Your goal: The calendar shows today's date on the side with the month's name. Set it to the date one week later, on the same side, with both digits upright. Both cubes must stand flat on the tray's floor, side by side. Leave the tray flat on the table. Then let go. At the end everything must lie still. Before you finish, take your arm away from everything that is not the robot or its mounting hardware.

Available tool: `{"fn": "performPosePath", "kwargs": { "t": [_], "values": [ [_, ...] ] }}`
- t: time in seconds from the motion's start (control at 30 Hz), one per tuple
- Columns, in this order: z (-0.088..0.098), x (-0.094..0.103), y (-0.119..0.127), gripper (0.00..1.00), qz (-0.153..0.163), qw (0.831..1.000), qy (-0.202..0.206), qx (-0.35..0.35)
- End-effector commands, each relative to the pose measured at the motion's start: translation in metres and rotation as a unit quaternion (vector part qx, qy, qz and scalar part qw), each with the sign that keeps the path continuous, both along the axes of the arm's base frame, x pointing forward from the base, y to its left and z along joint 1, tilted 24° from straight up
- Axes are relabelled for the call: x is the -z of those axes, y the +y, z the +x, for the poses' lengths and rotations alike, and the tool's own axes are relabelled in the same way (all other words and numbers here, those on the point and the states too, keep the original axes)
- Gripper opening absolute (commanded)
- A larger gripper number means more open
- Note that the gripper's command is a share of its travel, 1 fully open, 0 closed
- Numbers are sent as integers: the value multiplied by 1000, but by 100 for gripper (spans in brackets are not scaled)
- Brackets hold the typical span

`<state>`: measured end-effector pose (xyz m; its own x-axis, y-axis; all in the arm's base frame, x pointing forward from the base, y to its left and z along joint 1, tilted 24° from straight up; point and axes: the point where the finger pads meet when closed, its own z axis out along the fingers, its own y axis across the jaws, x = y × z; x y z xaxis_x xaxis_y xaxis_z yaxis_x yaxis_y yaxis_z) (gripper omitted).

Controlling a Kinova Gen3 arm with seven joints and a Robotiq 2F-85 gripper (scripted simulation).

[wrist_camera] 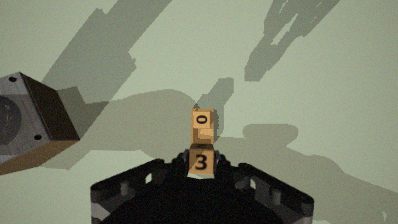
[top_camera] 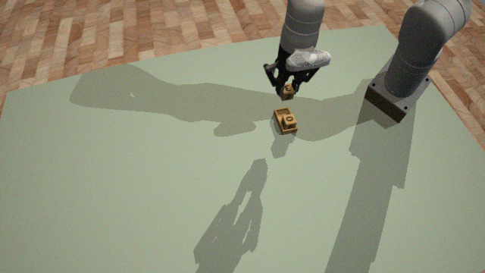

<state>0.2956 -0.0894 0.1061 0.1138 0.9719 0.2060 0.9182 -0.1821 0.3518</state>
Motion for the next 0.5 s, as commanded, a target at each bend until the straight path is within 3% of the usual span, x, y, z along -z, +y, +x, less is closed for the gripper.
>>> {"fn": "performPosePath", "kwargs": {
  "t": [0.0, 0.47],
  "values": [
    [4, 6, 11, 26, 0, 1000, -2, -10],
    [10, 22, 14, 26, 1, 1000, -2, -10]
  ]
}}
